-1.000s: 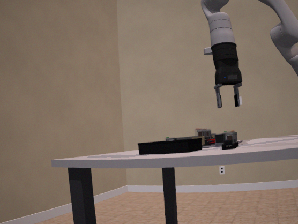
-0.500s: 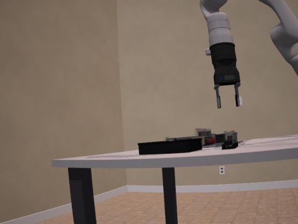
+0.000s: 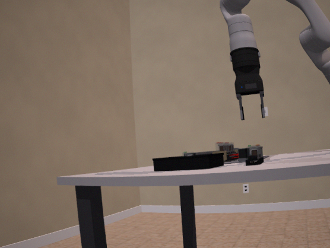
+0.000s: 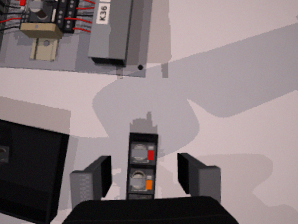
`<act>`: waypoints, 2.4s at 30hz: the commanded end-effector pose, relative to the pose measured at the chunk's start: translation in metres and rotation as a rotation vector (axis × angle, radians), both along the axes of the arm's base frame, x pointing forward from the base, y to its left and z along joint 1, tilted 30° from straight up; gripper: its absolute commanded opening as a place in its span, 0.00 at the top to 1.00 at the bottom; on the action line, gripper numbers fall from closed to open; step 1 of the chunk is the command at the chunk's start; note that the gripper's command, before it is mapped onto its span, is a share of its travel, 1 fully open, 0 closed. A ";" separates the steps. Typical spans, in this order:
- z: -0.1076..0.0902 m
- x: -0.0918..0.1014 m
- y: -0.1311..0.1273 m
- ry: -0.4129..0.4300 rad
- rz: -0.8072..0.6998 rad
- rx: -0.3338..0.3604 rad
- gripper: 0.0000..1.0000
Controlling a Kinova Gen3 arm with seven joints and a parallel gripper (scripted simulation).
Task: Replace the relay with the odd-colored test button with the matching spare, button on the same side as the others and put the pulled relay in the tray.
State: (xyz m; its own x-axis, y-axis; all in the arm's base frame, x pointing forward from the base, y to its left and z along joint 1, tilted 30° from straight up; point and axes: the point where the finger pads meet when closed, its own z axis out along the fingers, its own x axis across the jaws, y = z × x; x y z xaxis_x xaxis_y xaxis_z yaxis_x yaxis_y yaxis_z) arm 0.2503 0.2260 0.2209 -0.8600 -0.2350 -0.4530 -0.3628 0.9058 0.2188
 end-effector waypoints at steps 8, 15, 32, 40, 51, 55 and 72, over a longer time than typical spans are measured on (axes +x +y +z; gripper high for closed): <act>0.000 0.001 -0.001 0.021 -0.062 0.022 0.00; -0.003 0.003 0.001 0.028 -0.079 0.030 0.00; -0.026 0.014 0.013 0.022 -0.081 0.038 0.00; -0.048 0.022 0.020 0.026 -0.082 0.033 0.00; -0.058 0.027 0.025 0.021 -0.081 0.041 0.00; -0.062 0.027 0.025 0.023 -0.081 0.037 0.00; -0.066 0.027 0.024 0.027 -0.083 0.032 0.00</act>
